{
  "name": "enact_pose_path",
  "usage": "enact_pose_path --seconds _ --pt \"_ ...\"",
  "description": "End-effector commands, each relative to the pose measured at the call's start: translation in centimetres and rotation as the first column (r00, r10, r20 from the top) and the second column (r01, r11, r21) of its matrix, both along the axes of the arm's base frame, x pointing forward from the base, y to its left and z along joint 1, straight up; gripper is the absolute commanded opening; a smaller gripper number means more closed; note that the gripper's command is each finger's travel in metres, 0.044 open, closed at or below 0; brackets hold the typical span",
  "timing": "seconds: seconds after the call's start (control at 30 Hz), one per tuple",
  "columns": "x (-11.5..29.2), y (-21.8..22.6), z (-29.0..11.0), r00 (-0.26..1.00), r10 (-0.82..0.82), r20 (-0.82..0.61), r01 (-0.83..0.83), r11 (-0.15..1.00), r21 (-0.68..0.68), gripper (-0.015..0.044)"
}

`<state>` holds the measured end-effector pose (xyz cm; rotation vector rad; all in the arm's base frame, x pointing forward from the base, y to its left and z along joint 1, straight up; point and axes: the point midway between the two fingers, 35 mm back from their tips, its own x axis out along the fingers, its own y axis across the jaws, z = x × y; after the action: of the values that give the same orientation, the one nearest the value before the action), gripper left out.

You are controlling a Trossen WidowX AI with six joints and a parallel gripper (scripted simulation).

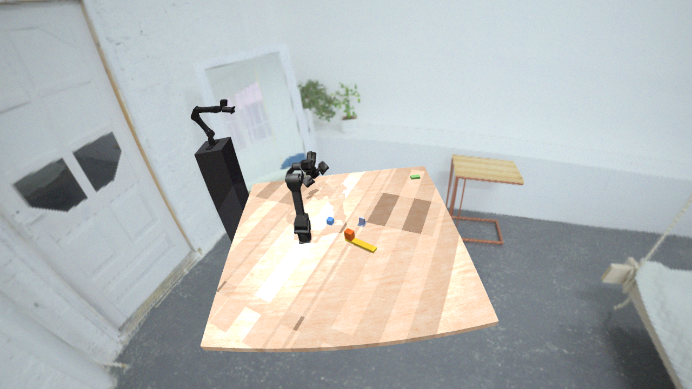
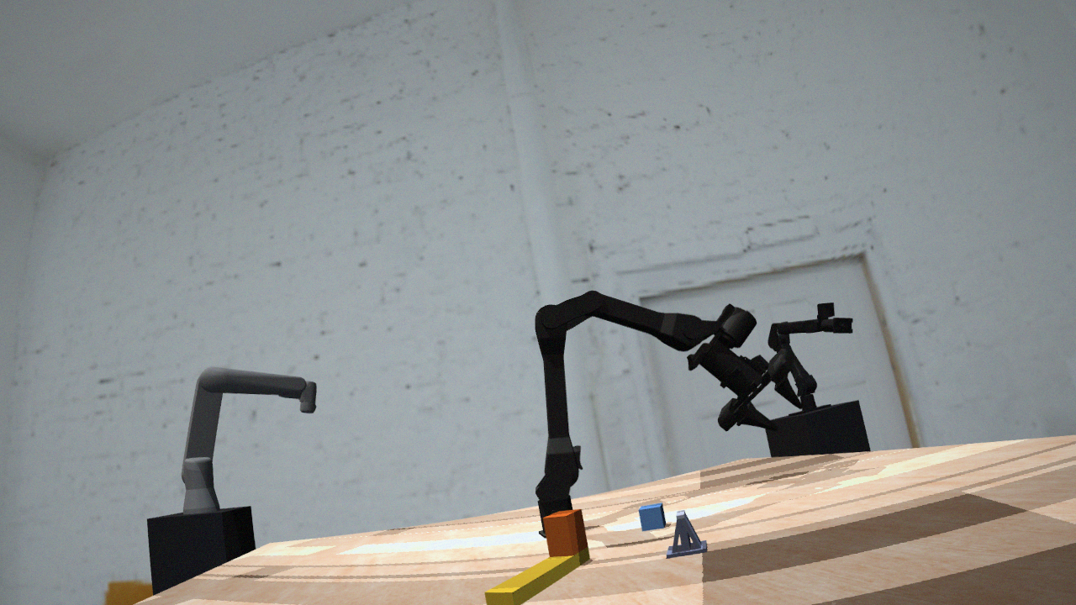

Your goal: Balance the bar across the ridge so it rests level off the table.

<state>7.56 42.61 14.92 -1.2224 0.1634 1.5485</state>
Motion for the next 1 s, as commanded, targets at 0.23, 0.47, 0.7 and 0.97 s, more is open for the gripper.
enact_pose_path --seconds 0.23,0.47,0.7,0.97 --pt "6.1 -2.5 0.0 0.970 -0.229 -0.083 0.226 0.973 -0.047 0.0315" --pt "9.6 -4.7 0.1 0.926 -0.357 -0.127 0.349 0.934 -0.076 0.0315" --pt "12.9 -7.2 0.3 0.858 -0.485 -0.170 0.472 0.875 -0.110 0.0315" --pt "15.8 -9.9 0.3 0.766 -0.608 -0.207 0.590 0.794 -0.148 0.0315"
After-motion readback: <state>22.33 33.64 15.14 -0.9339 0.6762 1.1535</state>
